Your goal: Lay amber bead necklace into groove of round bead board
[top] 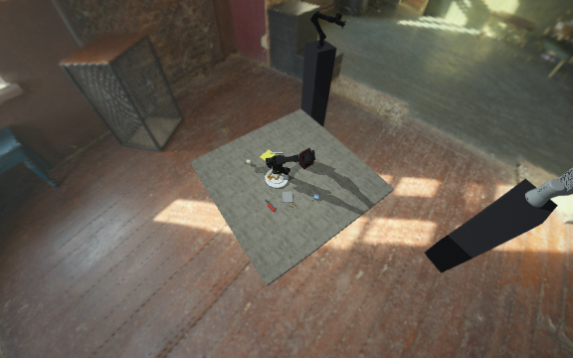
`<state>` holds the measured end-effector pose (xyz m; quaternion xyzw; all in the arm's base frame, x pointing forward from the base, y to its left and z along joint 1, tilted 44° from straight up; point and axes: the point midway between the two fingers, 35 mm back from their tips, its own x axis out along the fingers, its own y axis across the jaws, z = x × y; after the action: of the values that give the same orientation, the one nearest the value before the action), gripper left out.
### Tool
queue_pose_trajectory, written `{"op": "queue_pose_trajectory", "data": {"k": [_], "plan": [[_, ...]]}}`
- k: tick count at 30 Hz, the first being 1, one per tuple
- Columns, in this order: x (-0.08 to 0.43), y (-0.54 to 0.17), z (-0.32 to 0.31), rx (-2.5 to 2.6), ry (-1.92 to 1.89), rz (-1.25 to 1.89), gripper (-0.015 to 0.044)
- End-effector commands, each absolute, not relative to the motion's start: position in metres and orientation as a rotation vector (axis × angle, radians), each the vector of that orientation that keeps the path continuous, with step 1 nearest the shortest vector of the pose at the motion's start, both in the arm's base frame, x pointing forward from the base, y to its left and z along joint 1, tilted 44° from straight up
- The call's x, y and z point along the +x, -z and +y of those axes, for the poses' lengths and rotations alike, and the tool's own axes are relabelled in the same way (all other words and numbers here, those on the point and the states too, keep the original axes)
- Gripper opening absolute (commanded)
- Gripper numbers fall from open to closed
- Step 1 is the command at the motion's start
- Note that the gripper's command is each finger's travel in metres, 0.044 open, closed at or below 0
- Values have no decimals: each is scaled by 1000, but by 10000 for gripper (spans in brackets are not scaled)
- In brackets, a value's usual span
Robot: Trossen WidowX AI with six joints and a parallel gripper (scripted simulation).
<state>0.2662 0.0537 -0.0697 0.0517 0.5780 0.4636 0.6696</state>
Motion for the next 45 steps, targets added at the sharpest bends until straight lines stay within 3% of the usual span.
{"op": "queue_pose_trajectory", "data": {"k": [1,2,7,45], "plan": [[264,73,57,130,-1045,1307,120],[264,73,57,130,-1045,1307,120],[266,71,55,118,-1046,1304,0],[265,70,54,122,-1045,1305,0]]}}
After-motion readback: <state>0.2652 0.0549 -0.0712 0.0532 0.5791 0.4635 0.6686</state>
